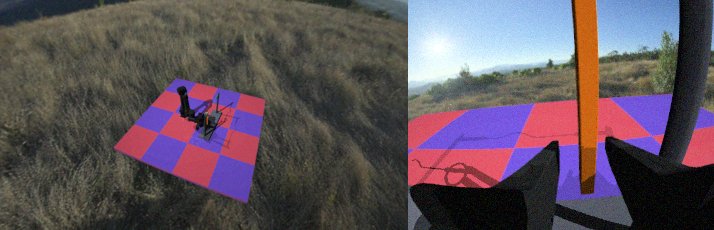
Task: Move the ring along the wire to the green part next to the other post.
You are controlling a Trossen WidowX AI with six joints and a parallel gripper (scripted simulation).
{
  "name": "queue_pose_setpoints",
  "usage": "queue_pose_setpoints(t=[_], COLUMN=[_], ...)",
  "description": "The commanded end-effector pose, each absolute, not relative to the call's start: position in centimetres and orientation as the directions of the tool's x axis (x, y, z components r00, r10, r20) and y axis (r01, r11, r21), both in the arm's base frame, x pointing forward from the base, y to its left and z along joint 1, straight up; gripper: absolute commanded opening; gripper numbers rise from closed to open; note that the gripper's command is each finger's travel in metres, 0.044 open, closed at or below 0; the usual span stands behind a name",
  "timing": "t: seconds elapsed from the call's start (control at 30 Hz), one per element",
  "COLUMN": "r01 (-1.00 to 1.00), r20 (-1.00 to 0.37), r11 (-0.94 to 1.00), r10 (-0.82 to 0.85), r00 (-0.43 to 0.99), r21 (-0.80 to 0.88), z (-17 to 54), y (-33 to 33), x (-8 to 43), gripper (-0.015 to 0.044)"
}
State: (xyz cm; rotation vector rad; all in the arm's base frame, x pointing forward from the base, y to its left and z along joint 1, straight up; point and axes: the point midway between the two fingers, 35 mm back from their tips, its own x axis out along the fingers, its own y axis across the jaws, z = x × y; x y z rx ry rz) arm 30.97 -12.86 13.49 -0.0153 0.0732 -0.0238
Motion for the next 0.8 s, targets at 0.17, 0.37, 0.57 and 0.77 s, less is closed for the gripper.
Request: queue_pose_setpoints(t=[0.17, 0.37, 0.57, 0.77], r01=[0.029, 0.029, 0.029, 0.029], r20=[-0.073, -0.073, -0.073, -0.073], r11=[1.000, 1.000, 1.000, 1.000], r10=[-0.029, -0.029, -0.029, -0.029], r00=[0.997, 0.997, 0.997, 0.997], r21=[-0.010, -0.010, -0.010, -0.010], z=[13.18, 13.15, 13.15, 13.15], y=[-12.89, -12.87, -12.87, -12.87], x=[32.45, 32.55, 32.55, 32.55], gripper=[0.0160, 0.0160, 0.0160, 0.0160])
